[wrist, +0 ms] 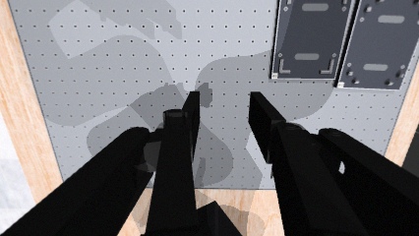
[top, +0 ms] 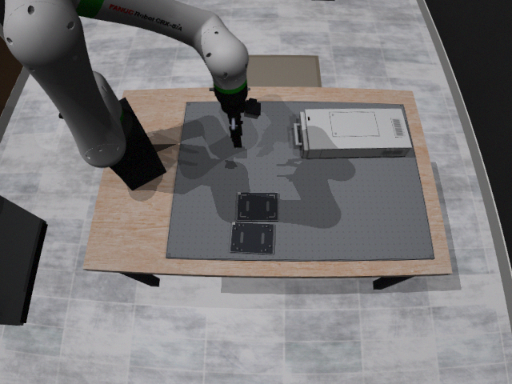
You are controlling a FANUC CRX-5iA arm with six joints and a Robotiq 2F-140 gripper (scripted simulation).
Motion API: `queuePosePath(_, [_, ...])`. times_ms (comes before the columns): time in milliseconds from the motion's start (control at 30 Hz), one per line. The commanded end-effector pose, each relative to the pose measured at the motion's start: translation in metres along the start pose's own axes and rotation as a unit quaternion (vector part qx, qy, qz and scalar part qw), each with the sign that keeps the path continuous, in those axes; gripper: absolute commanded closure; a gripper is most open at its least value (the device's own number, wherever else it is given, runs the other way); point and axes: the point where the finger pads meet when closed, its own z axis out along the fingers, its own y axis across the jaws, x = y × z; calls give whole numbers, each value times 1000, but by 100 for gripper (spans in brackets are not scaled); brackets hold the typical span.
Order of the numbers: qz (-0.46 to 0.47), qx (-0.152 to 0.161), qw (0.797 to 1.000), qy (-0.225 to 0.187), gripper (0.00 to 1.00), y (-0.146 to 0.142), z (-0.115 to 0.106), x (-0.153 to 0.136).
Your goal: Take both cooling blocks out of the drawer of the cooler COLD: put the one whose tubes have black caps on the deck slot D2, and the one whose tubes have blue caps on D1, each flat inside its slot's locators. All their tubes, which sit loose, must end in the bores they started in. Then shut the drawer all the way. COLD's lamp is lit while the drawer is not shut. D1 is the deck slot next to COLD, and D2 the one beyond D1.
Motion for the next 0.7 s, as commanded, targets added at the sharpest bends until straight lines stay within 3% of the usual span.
queuePosePath(0, [0, 0, 1000, 1, 65, 0, -1, 1])
queuePosePath(267, [0, 0, 1000, 1, 65, 0, -1, 1])
queuePosePath(667, [-159, 0, 987, 1, 66, 0, 0, 1])
